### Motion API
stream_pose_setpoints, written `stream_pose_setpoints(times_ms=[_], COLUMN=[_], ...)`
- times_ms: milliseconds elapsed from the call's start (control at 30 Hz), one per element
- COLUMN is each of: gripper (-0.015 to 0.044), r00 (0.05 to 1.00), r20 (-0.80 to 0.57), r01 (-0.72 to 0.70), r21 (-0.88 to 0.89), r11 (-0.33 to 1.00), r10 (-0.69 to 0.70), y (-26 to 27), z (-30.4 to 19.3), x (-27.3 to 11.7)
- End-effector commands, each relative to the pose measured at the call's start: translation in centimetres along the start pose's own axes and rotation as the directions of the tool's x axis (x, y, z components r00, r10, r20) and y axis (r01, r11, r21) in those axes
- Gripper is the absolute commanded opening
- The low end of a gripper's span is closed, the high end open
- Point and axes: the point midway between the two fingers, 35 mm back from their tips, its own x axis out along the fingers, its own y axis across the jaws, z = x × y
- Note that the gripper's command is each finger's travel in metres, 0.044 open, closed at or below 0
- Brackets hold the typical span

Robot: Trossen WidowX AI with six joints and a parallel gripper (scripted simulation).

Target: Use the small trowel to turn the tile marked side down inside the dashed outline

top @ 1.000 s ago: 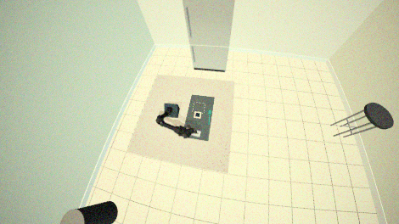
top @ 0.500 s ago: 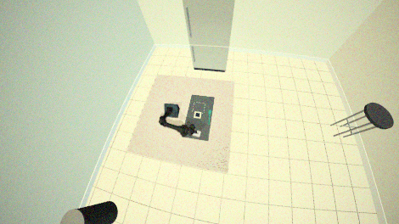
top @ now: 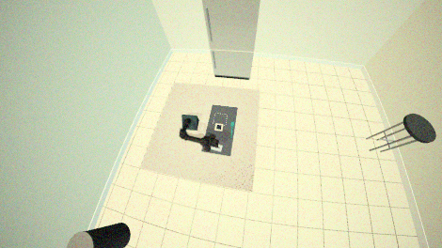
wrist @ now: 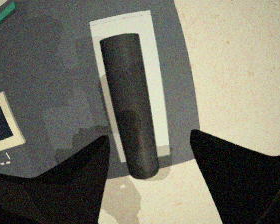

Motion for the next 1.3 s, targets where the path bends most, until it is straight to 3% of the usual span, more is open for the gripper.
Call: stream_pose_setpoints(times_ms=[0,1167,1267], gripper=[0.0270,0.0270,0.0211], r00=[1.000,1.000,1.000], r20=[-0.016,-0.016,-0.016], r01=[0.007,0.016,0.016], r21=[-0.106,-0.126,-0.126], r11=[0.994,0.992,0.992], r10=[-0.009,-0.019,-0.019], y=[0.6,0.6,0.6], z=[0.3,0.3,0.3], x=[-0.2,4.2,4.2])
